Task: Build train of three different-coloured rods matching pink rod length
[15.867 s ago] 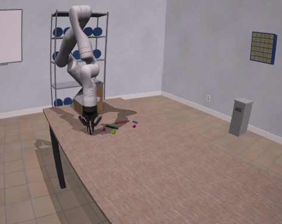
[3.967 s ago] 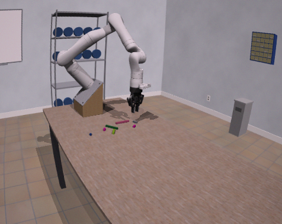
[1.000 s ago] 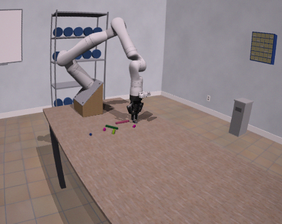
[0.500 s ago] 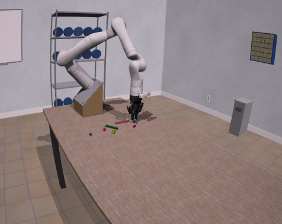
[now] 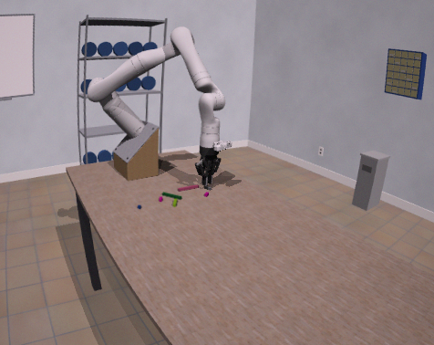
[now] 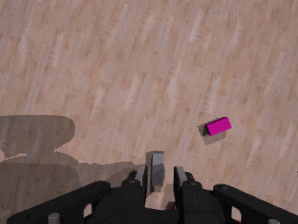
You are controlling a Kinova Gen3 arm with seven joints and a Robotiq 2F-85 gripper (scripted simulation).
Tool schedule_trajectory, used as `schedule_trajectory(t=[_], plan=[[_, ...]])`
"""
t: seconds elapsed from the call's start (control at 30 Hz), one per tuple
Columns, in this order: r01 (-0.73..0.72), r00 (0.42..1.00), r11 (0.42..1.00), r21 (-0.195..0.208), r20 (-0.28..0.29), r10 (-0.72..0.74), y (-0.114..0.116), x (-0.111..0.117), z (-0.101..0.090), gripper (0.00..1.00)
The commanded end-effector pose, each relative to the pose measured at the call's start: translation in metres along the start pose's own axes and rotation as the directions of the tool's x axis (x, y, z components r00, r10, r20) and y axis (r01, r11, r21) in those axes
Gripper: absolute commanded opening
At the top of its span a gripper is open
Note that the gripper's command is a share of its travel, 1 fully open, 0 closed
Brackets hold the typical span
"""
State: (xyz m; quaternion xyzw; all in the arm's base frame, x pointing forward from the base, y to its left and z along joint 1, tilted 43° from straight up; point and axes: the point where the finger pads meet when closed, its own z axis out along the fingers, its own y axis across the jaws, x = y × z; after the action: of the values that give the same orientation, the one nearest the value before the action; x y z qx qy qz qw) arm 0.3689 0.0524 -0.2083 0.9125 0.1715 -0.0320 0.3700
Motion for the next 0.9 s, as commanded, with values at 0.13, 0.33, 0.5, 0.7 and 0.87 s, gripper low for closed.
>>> schedule_trajectory(t=[0.13,0.33,0.5,0.7,0.87], plan=[[-0.005,1.0,1.0,0.008,-0.007,0.005,-0.0034,0.0029,0.0009,0.24],[-0.005,1.0,1.0,0.008,-0.007,0.005,-0.0034,0.0029,0.0009,0.24],[-0.005,1.0,1.0,0.008,-0.007,0.005,-0.0034,0.0029,0.0009,0.24],[-0.003,1.0,1.0,0.009,-0.009,0.003,-0.005,0.0048,0.0006,0.24],[-0.003,1.0,1.0,0.009,-0.009,0.003,-0.0063,0.0065,0.0006,0.24]])
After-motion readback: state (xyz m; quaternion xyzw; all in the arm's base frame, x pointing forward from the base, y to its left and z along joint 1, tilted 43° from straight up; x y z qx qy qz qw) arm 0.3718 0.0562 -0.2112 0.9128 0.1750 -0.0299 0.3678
